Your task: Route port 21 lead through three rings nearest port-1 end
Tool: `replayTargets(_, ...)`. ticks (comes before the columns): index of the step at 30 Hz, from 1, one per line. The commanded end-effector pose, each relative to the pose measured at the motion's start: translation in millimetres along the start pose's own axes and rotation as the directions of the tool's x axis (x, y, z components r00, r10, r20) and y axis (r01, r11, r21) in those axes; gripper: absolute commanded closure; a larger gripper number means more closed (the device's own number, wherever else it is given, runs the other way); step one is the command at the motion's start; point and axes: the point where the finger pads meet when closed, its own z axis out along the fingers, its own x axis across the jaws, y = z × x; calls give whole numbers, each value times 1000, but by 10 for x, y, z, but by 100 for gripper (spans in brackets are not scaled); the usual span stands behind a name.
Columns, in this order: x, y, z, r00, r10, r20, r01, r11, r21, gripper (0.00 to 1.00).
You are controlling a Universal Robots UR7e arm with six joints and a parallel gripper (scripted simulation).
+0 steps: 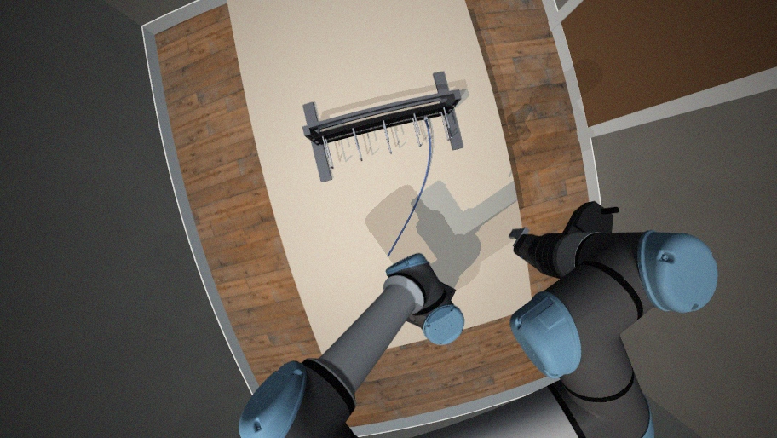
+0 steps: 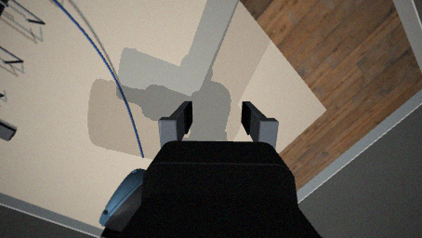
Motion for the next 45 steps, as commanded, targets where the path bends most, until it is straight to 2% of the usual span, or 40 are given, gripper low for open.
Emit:
replayTargets(1, 2, -2, -3, 1000, 0, 0, 0, 1000, 1, 0)
replayTargets(27, -61, -27, 40, 1000, 11, 2, -11, 1000, 6, 0)
replayTargets(36, -267, -87, 175, 999, 44, 12, -44, 999, 19, 0)
replayTargets(45, -801, -126, 480, 992, 119, 43, -121, 992, 43, 0)
